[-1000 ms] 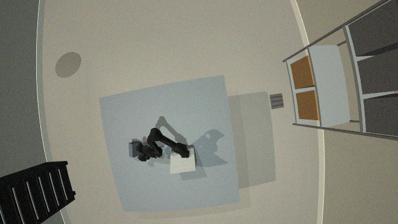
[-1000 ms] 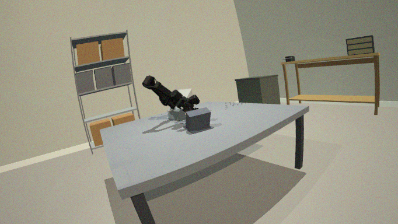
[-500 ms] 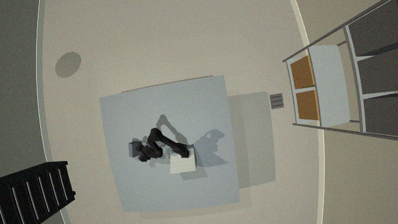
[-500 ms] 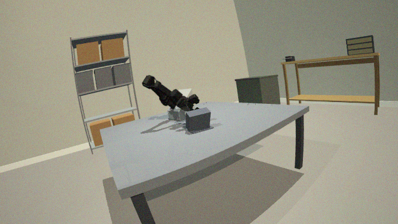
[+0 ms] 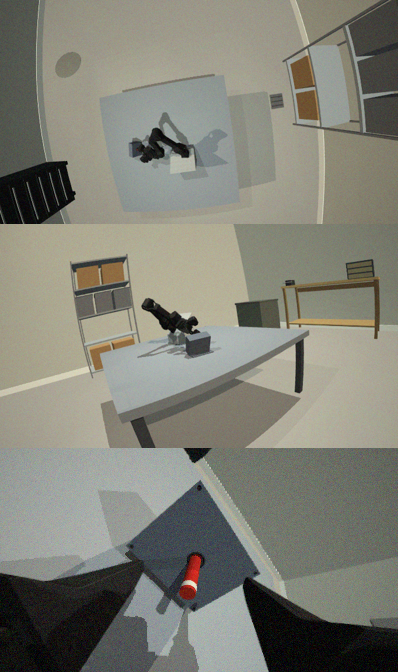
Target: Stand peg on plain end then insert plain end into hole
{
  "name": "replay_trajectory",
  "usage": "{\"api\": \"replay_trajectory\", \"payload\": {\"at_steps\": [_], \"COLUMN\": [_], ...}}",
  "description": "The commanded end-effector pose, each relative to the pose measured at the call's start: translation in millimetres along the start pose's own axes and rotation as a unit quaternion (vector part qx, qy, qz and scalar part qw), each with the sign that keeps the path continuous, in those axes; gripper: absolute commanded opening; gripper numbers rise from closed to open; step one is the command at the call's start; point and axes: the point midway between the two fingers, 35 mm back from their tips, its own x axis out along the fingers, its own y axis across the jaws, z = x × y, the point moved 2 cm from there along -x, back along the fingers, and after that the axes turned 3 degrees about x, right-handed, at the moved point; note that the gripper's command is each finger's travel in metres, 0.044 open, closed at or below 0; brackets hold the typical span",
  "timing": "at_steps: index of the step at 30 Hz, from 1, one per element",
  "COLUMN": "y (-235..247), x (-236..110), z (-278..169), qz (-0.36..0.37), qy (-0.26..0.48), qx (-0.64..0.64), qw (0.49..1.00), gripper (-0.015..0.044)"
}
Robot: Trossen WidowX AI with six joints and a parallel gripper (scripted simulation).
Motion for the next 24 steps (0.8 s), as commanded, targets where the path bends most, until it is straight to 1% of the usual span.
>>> {"api": "replay_trajectory", "payload": {"at_steps": [1,24], "y": [-2,0], "x": [-8,-43], "z": [0,4], "qz": [-0.002,0.002], "qy": [0.002,0.003], "qx": [0.003,0.0], "qw": [1.0,1.0], "gripper": [0.044,0.044]}}
